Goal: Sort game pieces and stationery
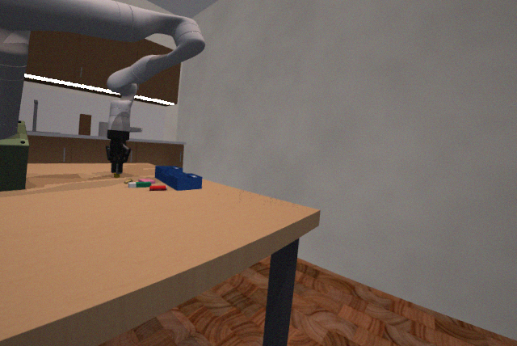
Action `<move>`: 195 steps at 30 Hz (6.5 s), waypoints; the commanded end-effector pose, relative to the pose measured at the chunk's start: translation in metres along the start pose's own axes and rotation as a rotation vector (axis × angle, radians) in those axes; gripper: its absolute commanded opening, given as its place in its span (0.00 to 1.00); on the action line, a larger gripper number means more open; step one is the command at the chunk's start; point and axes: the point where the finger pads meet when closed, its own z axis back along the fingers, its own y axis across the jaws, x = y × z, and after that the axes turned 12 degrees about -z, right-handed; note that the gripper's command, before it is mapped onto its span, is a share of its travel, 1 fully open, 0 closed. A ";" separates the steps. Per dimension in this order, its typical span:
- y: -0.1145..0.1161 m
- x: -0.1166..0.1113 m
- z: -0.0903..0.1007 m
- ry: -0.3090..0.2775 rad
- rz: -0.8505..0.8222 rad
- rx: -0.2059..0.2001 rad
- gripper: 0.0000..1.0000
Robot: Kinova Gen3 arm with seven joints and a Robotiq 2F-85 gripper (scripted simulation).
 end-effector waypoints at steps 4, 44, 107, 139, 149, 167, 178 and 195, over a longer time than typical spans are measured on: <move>0.000 -0.003 -0.010 0.002 -0.009 -0.003 0.31; 0.000 -0.002 -0.012 0.001 0.000 0.001 0.11; 0.051 -0.025 0.056 0.004 0.007 -0.002 0.11; 0.199 -0.093 0.056 -0.001 -0.119 -0.003 0.11; 0.254 -0.118 0.057 0.000 -0.530 -0.004 0.11; 0.260 -0.121 0.057 -0.003 -1.222 -0.004 0.11; 0.260 -0.122 0.057 -0.005 -1.693 -0.004 0.11; 0.263 -0.122 0.057 0.011 -1.979 0.000 0.11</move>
